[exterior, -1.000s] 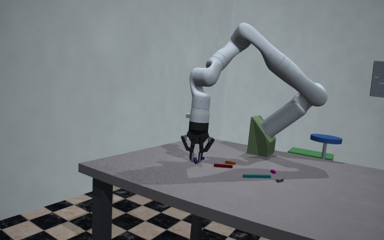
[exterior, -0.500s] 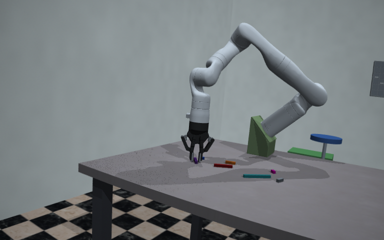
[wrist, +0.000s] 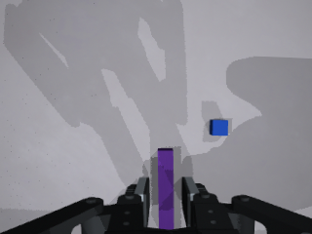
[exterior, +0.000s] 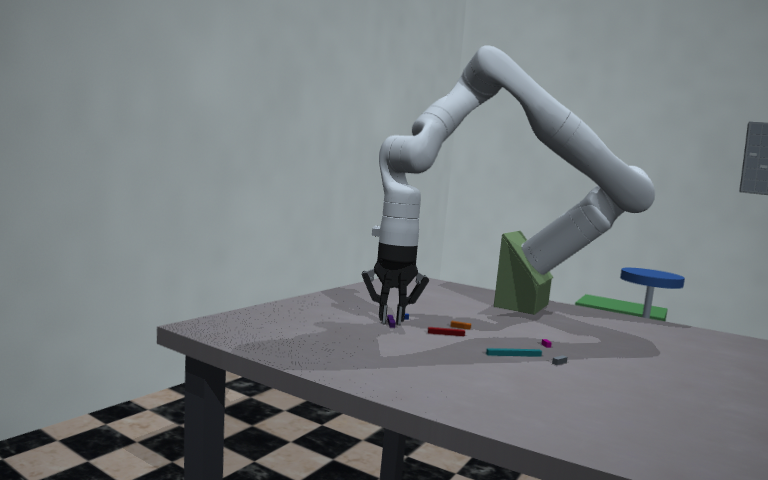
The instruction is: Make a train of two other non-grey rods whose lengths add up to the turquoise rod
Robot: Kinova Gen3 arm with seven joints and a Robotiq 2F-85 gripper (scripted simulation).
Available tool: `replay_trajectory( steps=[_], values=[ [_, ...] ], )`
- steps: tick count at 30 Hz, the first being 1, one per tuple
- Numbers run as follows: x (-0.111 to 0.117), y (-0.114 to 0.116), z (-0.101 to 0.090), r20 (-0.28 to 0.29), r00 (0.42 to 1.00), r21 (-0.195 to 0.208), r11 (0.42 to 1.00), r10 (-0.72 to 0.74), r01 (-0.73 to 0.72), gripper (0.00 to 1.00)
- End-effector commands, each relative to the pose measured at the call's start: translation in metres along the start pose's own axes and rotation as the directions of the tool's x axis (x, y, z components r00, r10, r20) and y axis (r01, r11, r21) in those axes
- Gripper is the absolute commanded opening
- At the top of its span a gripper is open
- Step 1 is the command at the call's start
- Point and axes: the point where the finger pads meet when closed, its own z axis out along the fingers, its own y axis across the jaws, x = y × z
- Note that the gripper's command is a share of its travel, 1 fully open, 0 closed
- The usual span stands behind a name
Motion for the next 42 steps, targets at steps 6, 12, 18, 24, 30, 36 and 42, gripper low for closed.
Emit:
replay_trajectory(
  steps=[6,12,18,24,30,36,42],
  values=[
    [-0.0001,-0.0007,-0.0011,0.0,1.0,0.002,1.0,0.0,0.0,0.05],
    [-0.0001,-0.0007,-0.0011,0.0,1.0,0.002,1.0,0.0,0.0,0.05],
    [-0.0001,-0.0007,-0.0011,0.0,1.0,0.002,1.0,0.0,0.0,0.05],
    [-0.0001,-0.0007,-0.0011,0.0,1.0,0.002,1.0,0.0,0.0,0.05],
    [-0.0001,-0.0007,-0.0011,0.0,1.0,0.002,1.0,0.0,0.0,0.05],
    [-0.0001,-0.0007,-0.0011,0.0,1.0,0.002,1.0,0.0,0.0,0.05],
    [-0.0001,-0.0007,-0.0079,0.0,1.0,0.002,1.0,0.0,0.0,0.05]
  ],
)
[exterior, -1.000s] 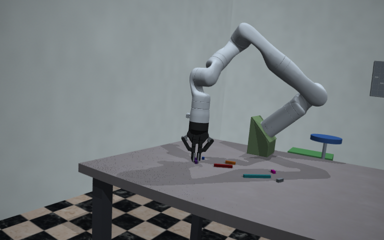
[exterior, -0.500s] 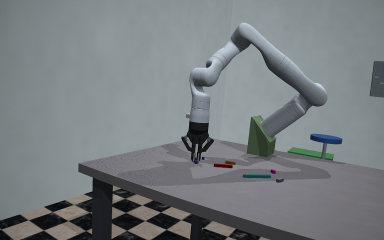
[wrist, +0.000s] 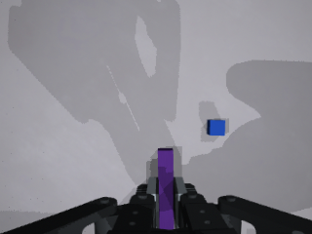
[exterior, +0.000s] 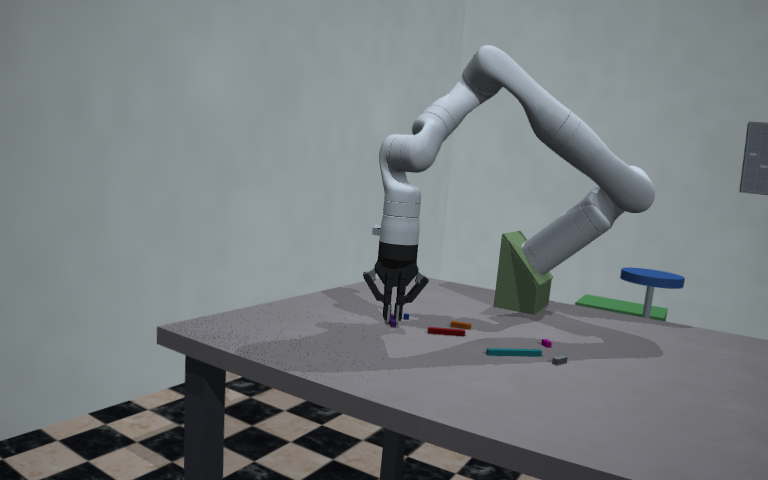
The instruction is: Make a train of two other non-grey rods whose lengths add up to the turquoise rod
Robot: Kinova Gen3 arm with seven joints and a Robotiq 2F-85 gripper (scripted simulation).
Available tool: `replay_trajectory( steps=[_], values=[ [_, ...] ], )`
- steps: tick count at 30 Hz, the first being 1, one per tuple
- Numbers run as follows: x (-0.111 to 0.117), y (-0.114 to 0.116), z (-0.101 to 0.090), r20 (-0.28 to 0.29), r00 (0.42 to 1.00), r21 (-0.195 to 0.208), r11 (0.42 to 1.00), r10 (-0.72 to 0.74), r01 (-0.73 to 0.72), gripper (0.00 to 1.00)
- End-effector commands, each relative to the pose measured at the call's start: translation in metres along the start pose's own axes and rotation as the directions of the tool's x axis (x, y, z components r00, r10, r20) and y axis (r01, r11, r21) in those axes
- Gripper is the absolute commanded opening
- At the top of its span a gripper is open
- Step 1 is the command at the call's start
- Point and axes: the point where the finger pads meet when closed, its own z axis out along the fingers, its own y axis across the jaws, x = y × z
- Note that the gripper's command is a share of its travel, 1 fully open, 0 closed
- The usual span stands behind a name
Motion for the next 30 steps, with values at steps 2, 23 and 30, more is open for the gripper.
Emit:
replay_trajectory(
  steps=[2,23,30],
  values=[
    [0.0,-0.002,-0.015,0.001,1.0,0.006,1.0,0.001,-0.001,0.05],
    [0.0,-0.001,-0.099,0.001,1.0,0.006,1.0,0.001,-0.001,0.05],
    [0.0,-0.001,-0.099,0.001,1.0,0.006,1.0,0.001,-0.001,0.05]
  ],
)
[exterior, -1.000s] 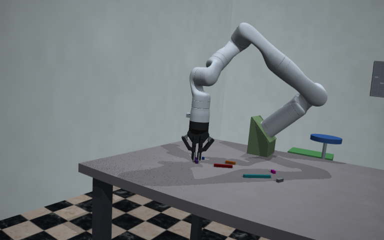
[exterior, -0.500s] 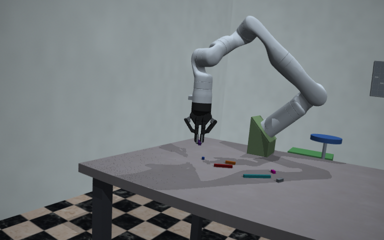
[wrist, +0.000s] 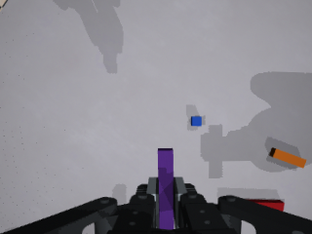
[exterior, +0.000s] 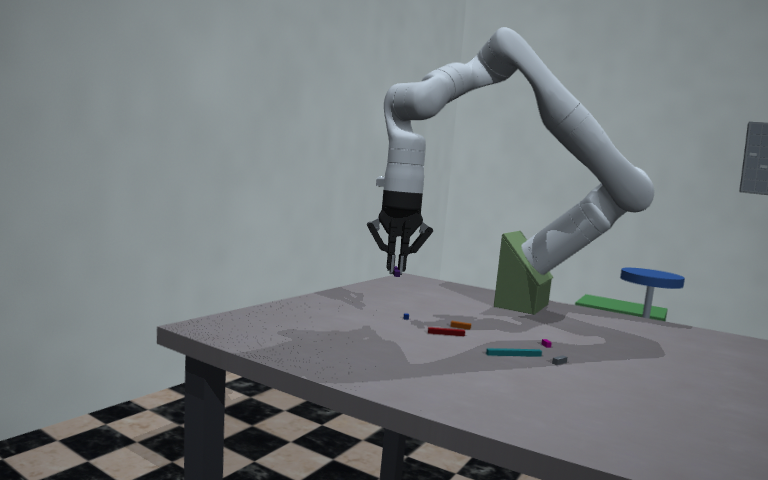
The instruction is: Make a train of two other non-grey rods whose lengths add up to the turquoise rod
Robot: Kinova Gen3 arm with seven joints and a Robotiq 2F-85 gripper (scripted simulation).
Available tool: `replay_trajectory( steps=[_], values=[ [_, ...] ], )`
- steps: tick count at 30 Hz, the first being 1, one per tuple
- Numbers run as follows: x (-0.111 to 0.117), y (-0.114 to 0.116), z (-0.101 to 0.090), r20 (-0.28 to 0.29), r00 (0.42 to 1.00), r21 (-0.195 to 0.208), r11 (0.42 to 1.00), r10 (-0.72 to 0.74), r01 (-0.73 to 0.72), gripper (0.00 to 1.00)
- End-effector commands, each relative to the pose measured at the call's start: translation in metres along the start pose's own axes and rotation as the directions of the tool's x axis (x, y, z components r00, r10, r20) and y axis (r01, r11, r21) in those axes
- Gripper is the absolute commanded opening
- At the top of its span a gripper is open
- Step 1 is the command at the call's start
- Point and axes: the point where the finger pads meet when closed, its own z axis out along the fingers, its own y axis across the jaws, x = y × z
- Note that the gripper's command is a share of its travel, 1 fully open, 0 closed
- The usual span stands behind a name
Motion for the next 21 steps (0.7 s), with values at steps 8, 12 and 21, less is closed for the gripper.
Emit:
replay_trajectory(
  steps=[8,12,21],
  values=[
    [0.001,0.005,-0.001,0.0,0.998,-0.001,0.998,-0.061,0.061,0.05],
    [0.002,0.013,0.0,0.001,0.987,-0.006,0.987,-0.158,0.158,0.05],
    [0.006,0.036,0.001,0.005,0.907,-0.014,0.907,-0.421,0.421,0.05]
  ],
)
